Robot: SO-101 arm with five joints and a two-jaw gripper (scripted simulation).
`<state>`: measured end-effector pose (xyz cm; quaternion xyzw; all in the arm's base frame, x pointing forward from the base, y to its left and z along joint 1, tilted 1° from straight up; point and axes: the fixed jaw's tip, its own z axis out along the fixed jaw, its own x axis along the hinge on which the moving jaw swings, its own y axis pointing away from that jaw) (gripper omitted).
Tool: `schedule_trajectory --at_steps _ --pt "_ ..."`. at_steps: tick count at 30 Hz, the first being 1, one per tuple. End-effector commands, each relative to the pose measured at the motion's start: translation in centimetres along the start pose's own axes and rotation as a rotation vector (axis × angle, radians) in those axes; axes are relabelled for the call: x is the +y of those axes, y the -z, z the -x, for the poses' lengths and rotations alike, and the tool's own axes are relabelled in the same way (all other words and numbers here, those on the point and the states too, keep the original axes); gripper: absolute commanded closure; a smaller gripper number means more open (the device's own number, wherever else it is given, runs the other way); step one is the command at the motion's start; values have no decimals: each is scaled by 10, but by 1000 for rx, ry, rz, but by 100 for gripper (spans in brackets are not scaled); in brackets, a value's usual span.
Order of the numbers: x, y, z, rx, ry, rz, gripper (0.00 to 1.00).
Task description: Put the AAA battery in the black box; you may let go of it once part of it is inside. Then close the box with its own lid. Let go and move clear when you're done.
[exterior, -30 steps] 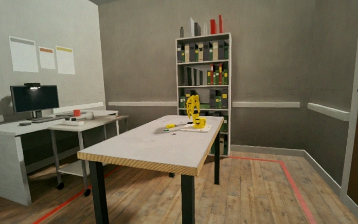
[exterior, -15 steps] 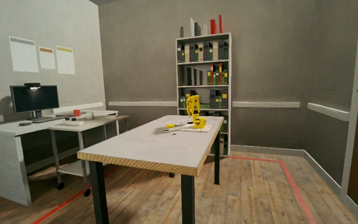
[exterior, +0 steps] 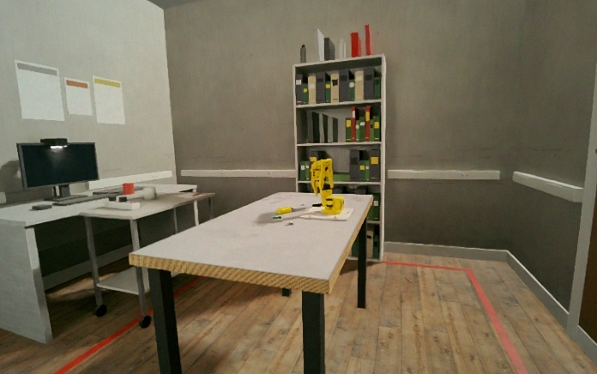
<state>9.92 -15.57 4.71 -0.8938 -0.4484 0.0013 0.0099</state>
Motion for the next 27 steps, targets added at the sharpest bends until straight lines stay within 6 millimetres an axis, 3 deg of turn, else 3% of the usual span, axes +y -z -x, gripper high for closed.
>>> schedule_trajectory --at_steps 1,27 --pt "2 4 0 -6 -4 17 70" --pt "8 12 3 -6 -8 17 70"
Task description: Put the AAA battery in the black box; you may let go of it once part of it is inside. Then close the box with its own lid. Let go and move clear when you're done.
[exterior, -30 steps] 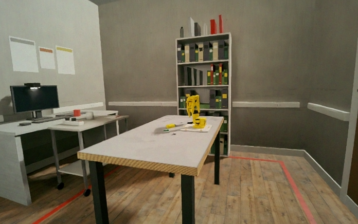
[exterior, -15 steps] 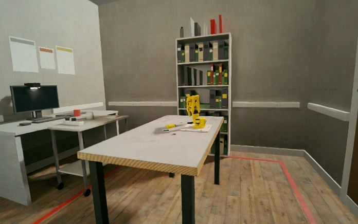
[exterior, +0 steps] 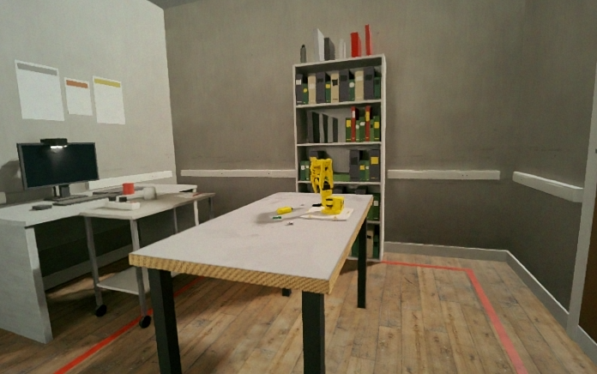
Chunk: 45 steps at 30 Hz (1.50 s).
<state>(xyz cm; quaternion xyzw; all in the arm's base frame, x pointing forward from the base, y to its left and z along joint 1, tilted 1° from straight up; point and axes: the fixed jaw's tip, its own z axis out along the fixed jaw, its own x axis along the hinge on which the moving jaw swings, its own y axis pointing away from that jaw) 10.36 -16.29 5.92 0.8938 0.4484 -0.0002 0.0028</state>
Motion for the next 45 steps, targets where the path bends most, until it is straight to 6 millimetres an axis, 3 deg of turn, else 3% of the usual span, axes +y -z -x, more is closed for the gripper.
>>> schedule_trajectory --at_steps 1,45 --pt "0 0 0 4 -8 -7 70" --pt "-2 -4 0 4 -13 -7 70"
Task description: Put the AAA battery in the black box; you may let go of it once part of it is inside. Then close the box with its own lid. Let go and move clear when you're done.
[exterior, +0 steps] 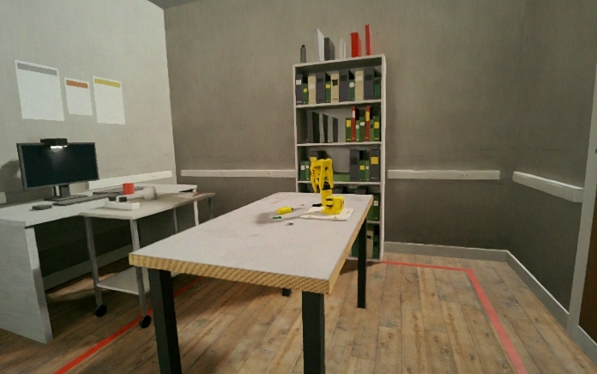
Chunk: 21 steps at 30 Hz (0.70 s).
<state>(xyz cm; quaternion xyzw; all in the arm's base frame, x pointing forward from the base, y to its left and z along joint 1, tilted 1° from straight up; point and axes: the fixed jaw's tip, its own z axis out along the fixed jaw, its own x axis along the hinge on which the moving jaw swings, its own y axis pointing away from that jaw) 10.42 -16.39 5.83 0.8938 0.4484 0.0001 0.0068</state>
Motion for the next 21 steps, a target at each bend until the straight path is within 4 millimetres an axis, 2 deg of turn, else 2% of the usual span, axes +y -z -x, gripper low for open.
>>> schedule_trajectory --at_steps 1,21 --pt "-3 -3 0 7 -13 -14 70" --pt "-6 -6 -1 7 -17 -14 70"
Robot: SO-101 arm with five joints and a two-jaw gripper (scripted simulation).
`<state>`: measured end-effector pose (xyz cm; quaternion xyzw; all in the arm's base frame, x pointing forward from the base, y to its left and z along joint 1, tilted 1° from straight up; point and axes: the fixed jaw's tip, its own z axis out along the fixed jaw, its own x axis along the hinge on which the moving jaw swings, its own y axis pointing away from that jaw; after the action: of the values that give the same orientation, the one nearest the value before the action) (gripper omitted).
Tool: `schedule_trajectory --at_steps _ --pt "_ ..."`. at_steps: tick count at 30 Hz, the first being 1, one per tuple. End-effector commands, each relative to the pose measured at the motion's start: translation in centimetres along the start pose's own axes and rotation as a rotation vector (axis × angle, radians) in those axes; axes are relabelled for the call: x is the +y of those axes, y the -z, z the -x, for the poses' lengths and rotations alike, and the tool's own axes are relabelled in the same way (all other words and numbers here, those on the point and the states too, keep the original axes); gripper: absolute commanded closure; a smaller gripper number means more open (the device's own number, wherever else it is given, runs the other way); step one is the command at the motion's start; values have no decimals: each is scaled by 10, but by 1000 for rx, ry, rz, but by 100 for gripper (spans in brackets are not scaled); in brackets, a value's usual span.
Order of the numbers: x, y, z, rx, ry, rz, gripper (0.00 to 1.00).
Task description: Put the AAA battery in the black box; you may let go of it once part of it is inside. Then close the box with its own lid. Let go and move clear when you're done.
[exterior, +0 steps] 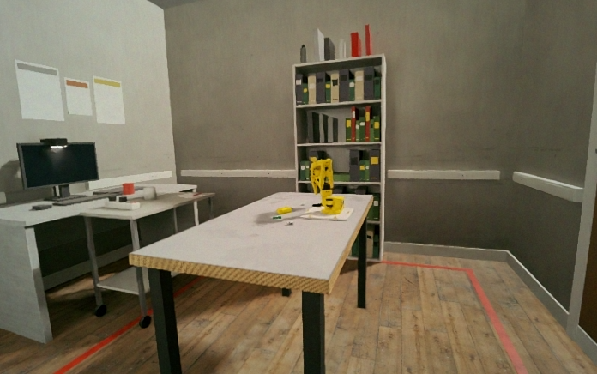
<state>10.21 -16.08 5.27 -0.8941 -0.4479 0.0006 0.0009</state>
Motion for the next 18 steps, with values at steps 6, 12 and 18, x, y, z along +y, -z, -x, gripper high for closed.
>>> schedule_trajectory --at_steps 6,12,18 --pt "0 0 -3 1 22 1 70" --pt "8 1 -15 0 143 2 71" --pt "16 2 -30 0 280 3 72"
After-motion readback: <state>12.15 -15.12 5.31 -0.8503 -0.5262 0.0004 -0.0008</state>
